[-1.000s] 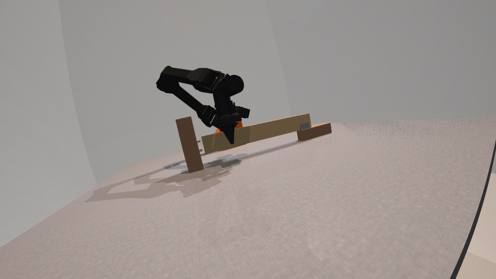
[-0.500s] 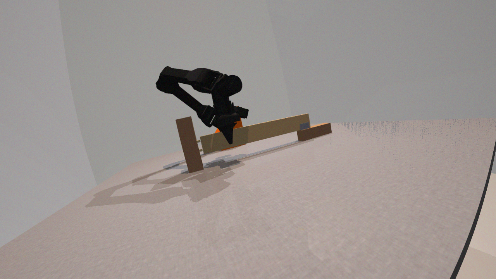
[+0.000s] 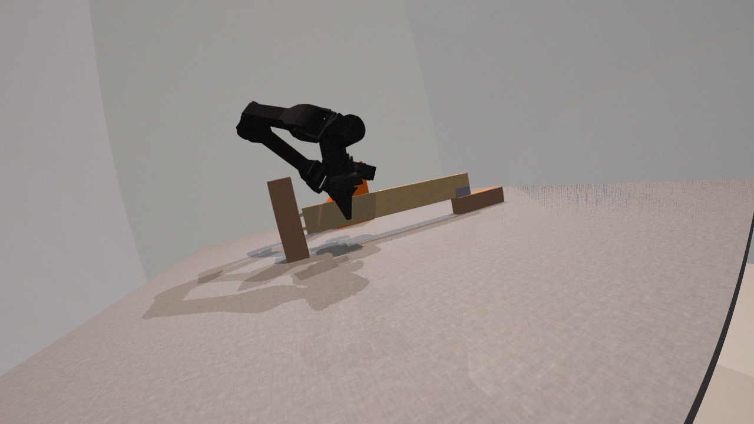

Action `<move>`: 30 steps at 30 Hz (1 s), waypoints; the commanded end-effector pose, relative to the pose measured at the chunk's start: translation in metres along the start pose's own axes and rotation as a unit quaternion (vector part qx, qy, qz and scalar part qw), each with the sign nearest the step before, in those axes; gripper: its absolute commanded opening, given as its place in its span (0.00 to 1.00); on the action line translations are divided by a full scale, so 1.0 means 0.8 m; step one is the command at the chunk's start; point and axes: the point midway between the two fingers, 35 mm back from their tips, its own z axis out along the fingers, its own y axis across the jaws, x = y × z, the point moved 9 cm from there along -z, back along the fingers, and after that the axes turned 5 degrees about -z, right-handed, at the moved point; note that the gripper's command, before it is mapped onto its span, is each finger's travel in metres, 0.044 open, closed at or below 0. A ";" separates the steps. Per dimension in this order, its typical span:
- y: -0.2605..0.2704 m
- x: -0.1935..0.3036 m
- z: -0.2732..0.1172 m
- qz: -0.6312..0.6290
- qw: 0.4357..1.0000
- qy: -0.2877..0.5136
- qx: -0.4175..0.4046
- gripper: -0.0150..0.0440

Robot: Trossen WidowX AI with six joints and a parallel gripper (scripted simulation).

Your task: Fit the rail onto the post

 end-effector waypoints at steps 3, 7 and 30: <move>0.000 0.003 0.000 -0.002 1.000 0.000 0.001 0.25; 0.000 0.004 0.000 -0.002 1.000 0.000 0.001 0.25; 0.001 0.013 -0.001 -0.002 1.000 0.000 0.001 0.25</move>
